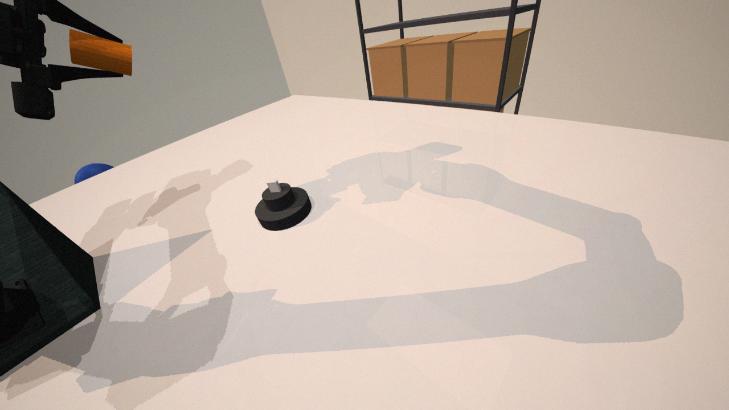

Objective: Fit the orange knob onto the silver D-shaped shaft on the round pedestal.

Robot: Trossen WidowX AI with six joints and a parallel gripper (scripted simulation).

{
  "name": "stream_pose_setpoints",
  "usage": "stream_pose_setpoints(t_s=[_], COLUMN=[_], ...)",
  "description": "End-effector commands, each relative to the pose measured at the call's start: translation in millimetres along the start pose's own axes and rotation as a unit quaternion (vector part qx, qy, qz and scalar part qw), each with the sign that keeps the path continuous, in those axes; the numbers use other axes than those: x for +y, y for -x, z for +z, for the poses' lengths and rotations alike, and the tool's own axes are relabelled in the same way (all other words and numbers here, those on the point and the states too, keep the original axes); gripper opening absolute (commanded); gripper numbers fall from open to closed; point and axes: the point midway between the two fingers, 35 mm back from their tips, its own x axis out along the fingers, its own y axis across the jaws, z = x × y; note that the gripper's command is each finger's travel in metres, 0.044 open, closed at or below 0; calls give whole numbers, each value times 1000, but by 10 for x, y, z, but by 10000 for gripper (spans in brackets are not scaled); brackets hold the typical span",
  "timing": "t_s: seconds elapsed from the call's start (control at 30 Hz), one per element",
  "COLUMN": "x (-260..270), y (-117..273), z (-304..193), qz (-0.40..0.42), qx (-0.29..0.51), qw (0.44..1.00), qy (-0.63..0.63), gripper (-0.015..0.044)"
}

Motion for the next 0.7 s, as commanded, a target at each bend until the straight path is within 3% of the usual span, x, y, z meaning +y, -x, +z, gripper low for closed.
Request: stream_pose_setpoints(t_s=[0.0, 0.67], x=[19, 294], y=[-21, -344], z=[-10, -22], qz=[4, 250], qx=[1, 2], qw=[1000, 968], qy=[-2, -4], gripper=[0, 0])
